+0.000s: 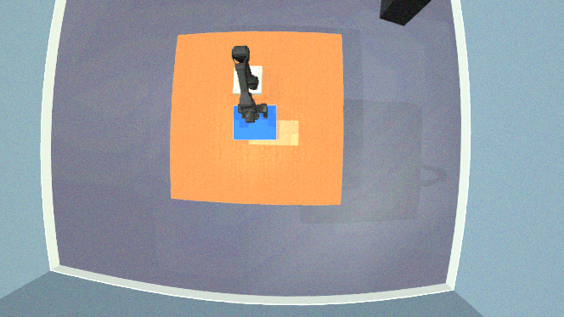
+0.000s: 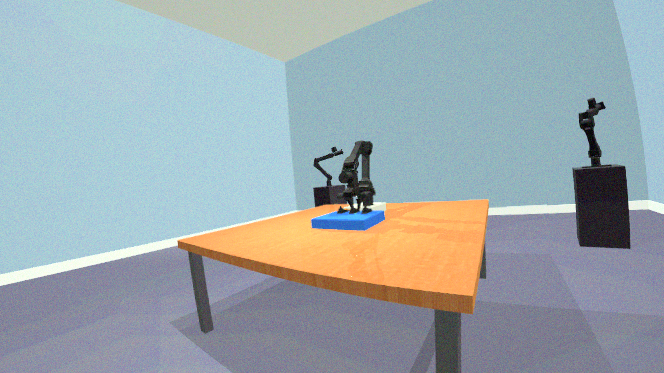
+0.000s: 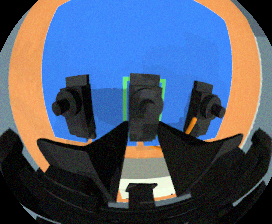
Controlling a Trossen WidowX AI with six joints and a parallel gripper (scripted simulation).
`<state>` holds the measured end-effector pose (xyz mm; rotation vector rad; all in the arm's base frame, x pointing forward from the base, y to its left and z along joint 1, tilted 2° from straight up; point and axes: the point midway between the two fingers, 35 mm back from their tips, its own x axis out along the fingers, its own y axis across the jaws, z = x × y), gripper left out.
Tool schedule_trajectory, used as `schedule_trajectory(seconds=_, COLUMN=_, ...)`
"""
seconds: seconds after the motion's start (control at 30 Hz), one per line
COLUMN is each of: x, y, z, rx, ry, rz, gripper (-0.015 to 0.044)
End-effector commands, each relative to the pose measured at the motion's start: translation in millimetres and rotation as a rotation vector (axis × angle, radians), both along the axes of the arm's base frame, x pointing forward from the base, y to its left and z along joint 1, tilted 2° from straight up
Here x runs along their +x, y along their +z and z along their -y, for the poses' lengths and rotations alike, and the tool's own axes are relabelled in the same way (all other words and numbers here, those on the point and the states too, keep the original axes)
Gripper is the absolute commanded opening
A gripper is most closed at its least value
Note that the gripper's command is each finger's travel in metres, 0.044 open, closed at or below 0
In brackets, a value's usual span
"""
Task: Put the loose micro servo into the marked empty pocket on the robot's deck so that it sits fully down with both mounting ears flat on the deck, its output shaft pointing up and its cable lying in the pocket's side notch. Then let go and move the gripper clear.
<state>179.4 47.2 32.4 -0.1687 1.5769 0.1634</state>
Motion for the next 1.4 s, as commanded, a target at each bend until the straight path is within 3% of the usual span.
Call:
schedule_trajectory(seconds=0.0, x=0.2, y=1.9, z=0.0, rx=-0.001, ry=-0.004, rz=0.001, gripper=0.0188)
schedule_trajectory(seconds=0.3, x=-2.8, y=35.3, z=0.5, rx=-0.001, ry=-0.004, rz=0.001, gripper=0.0188)
schedule_trajectory(seconds=0.63, x=60.8, y=74.4, z=-13.2, rx=0.002, ry=-0.004, rz=0.01, gripper=0.044)
schedule_trajectory(seconds=0.83, x=106.4, y=98.9, z=-22.1, rx=0.002, ry=-0.004, rz=0.012, gripper=0.044)
schedule_trajectory(seconds=1.13, x=98.4, y=144.5, z=-20.8, rx=0.005, ry=-0.01, rz=0.022, gripper=0.044)
schedule_trajectory(seconds=1.37, x=97.9, y=146.3, z=-20.7, rx=0.006, ry=-0.01, rz=0.023, gripper=0.044)
